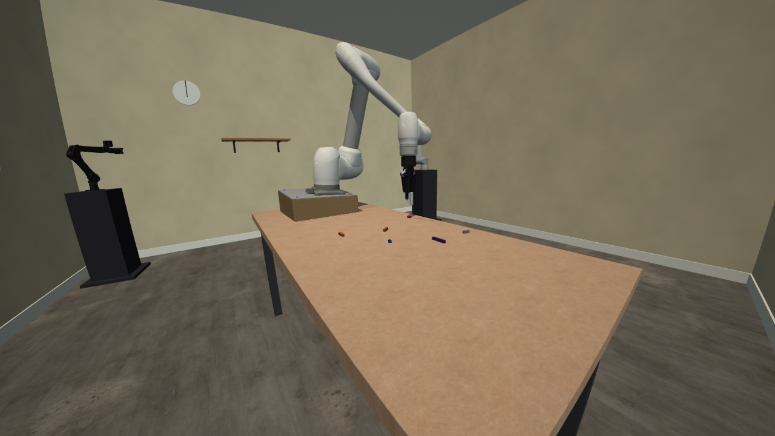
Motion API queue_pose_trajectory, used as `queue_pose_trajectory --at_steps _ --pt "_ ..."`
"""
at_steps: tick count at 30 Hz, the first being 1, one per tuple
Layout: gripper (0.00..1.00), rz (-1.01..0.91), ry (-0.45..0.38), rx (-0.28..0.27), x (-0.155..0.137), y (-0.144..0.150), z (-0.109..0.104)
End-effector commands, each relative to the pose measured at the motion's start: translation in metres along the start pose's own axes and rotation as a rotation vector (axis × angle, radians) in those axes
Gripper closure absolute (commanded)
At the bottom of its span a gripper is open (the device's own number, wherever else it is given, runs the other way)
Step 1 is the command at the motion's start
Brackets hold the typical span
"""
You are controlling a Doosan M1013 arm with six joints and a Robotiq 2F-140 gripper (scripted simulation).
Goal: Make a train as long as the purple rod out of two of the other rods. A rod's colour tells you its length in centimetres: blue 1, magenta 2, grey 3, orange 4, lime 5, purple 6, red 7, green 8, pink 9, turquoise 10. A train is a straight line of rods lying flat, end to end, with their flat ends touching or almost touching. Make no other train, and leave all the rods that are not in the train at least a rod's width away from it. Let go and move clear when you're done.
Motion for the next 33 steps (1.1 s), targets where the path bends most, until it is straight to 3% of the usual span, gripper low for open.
queue_pose_trajectory --at_steps 1,33 --pt "0.77 0.000 0.000 0.000 0.000 0.000 0.000" --pt "0.77 0.000 0.000 0.000 0.000 0.000 0.010"
Point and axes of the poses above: the point where the finger pads meet when closed, its own z axis out along the fingers, its own y axis across the jaws, x = y × z, the point moved 2 cm from there along -z, back along the fingers, and after that the axes turned 10 degrees about -z, right-handed, at the moved point
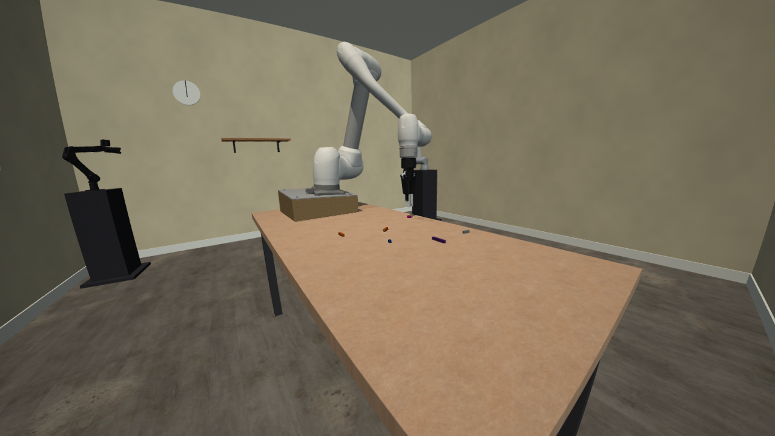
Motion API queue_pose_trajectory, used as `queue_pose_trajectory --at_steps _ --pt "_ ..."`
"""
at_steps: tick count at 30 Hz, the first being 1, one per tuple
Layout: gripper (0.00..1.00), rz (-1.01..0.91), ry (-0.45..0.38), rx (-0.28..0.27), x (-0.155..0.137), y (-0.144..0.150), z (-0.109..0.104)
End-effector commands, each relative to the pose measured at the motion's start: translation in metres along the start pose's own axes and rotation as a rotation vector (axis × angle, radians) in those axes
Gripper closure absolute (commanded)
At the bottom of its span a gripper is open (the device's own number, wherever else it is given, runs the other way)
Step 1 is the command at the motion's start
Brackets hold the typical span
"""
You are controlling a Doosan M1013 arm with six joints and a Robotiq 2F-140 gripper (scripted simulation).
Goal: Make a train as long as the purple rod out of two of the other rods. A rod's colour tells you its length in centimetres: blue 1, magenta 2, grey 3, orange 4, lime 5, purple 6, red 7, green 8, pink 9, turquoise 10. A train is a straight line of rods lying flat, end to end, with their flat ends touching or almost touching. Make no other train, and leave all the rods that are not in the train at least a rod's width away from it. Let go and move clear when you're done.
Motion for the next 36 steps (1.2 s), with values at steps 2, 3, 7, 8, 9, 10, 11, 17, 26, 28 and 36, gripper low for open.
queue_pose_trajectory --at_steps 2,3,7,8,9,10,11,17,26,28,36 --pt "0.77 0.000 0.000 0.000 0.000 0.000 0.002" --pt "0.77 0.000 0.000 0.000 0.000 0.000 0.004" --pt "0.77 0.000 0.000 0.000 0.000 0.000 0.009" --pt "0.77 0.000 0.000 0.000 0.000 0.000 0.011" --pt "0.77 0.000 0.000 0.000 0.000 0.000 0.013" --pt "0.77 0.000 0.000 0.000 0.000 0.000 0.014" --pt "0.77 0.000 0.000 0.000 0.000 0.000 0.016" --pt "0.77 0.000 0.000 0.000 0.000 0.000 0.024" --pt "0.77 0.000 0.000 0.000 0.000 0.000 0.035" --pt "0.77 0.000 0.000 0.000 0.000 0.000 0.037" --pt "0.77 0.000 0.000 0.000 0.000 0.000 0.041"
Point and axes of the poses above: the point where the finger pads meet when closed, its own z axis out along the fingers, its own y axis across the jaws, x = y × z, the point moved 2 cm from there along -z, back along the fingers, and after that the axes turned 10 degrees about -z, right-handed, at the moved point
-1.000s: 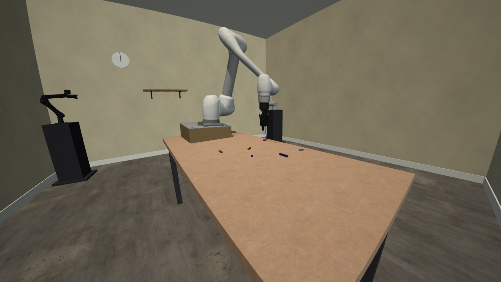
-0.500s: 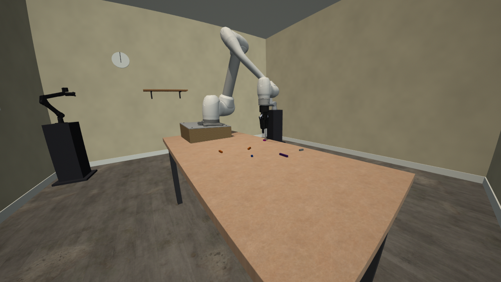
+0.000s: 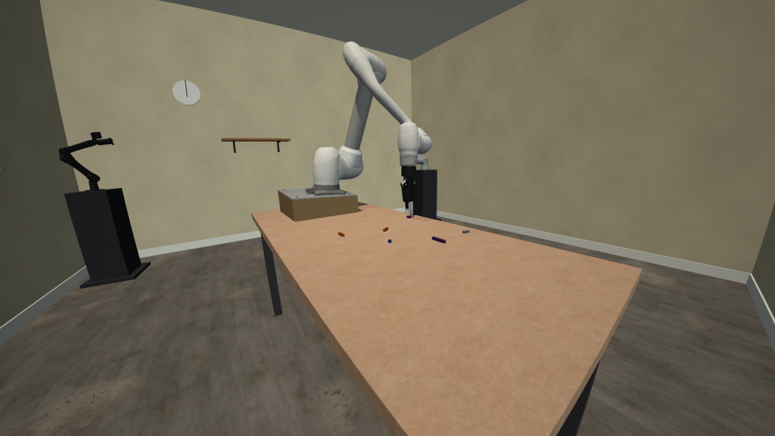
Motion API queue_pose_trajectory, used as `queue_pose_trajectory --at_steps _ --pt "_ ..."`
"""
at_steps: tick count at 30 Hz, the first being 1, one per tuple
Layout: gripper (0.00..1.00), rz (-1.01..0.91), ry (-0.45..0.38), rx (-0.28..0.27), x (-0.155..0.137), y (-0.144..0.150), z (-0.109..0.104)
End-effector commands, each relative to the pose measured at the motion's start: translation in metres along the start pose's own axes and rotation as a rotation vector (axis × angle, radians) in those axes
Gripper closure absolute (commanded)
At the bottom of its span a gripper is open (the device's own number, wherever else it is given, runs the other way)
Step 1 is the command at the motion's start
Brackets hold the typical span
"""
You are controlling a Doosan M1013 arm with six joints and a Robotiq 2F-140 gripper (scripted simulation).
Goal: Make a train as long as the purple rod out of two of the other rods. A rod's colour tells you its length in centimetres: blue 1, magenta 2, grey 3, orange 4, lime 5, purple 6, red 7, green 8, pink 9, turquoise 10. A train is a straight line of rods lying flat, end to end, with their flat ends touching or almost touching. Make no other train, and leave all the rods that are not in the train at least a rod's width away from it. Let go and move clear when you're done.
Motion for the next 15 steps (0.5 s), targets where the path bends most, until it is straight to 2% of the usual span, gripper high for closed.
queue_pose_trajectory --at_steps 1,15 --pt "0.77 0.000 0.000 0.000 0.0000 0.0000 0.0009" --pt "0.77 0.000 0.000 0.000 0.0000 0.0000 0.0022"
Point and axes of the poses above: the point where the finger pads meet when closed, its own z axis out along the fingers, its own y axis across the jaws, x = y × z, the point moved 2 cm from there along -z, back along the fingers, and after that the axes turned 10 degrees about -z, right-handed, at the moved point
